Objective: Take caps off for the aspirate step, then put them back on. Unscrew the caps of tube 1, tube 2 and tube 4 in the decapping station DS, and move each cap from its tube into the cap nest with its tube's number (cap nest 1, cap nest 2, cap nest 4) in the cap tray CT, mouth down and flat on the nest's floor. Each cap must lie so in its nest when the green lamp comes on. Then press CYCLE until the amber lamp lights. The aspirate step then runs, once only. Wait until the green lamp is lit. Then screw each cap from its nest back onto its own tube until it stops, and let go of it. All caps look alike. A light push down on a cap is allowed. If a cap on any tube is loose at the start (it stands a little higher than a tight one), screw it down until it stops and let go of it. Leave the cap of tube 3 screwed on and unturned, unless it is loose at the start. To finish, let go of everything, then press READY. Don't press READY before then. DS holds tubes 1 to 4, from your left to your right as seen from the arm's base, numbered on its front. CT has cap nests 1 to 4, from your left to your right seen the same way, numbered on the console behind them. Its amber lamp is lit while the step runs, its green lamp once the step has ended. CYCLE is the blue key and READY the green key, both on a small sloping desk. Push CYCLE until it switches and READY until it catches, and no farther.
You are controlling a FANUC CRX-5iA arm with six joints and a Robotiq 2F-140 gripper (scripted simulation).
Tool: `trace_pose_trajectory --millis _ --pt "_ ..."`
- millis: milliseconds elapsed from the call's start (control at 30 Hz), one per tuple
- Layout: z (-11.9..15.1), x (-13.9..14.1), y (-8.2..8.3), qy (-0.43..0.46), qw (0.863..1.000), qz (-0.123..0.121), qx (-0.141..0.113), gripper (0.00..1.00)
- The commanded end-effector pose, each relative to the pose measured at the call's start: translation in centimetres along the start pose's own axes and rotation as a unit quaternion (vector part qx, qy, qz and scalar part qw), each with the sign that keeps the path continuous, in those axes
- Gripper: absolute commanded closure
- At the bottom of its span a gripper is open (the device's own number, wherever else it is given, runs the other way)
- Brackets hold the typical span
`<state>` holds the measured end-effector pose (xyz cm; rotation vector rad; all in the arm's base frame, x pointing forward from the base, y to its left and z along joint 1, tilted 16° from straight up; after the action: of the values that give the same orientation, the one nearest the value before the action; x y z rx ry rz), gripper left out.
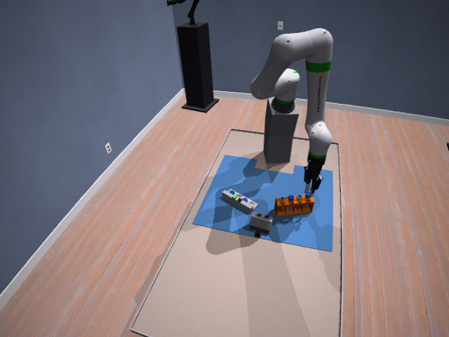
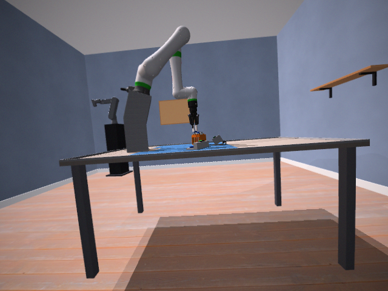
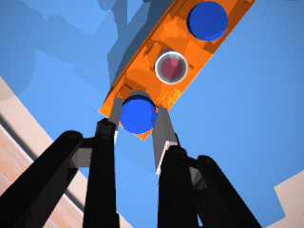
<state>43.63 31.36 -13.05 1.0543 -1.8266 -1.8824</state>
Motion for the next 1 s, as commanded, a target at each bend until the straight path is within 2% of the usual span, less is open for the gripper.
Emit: trace_pose_trajectory --millis 0,967 --pt "0.01 -0.08 0.04 0.000 1.000 0.009 -0.003 1.00" --pt "0.08 -0.05 -0.53 0.000 1.000 0.009 -0.003 1.00"
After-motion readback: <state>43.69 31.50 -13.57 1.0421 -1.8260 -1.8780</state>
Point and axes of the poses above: the point where the finger pads meet when closed, its own y axis back along the fingers, its own x axis across the jaws, z = x × y, the point moved 2 cm from there along y, back along the fingers, and after that the axes turned 8 degrees about -y, right-handed, at the moved point
